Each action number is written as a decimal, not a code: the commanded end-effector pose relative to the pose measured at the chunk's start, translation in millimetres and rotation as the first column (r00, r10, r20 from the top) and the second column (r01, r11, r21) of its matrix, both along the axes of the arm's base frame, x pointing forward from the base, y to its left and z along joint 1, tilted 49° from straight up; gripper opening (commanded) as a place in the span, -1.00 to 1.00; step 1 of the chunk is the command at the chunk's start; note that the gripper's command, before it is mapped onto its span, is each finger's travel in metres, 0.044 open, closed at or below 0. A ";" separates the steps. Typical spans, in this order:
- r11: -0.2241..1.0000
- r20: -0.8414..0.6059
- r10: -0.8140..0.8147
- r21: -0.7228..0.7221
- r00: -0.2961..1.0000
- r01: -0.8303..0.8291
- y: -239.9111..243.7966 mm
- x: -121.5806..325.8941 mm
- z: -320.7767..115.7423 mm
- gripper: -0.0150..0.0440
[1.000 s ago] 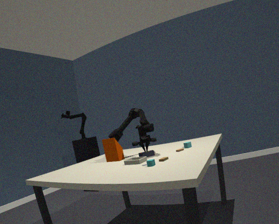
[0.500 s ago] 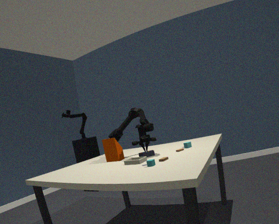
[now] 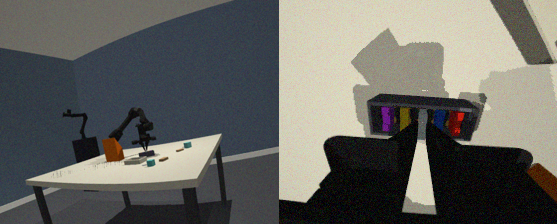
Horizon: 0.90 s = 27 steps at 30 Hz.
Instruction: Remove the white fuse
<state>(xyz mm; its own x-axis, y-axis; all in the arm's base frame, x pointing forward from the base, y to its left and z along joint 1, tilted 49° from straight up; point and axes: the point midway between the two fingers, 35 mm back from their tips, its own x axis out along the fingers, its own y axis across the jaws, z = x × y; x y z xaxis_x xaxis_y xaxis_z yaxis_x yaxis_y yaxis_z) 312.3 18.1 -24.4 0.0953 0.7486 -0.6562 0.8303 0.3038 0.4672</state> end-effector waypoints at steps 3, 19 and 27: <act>1.000 0.005 0.002 -0.006 1.000 -0.002 -3.6 0.6 3.1 -0.49; 1.000 0.004 0.001 -0.005 1.000 -0.001 -9.4 -0.2 8.2 -0.49; 1.000 0.004 0.001 -0.004 1.000 -0.001 -12.3 -0.7 10.8 -0.49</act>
<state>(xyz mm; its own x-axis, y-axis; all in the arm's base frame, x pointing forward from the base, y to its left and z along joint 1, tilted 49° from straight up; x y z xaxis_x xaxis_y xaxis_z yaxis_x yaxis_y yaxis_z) 310.7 8.2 -16.0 0.0947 0.7496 -0.6551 0.8321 0.3016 0.4654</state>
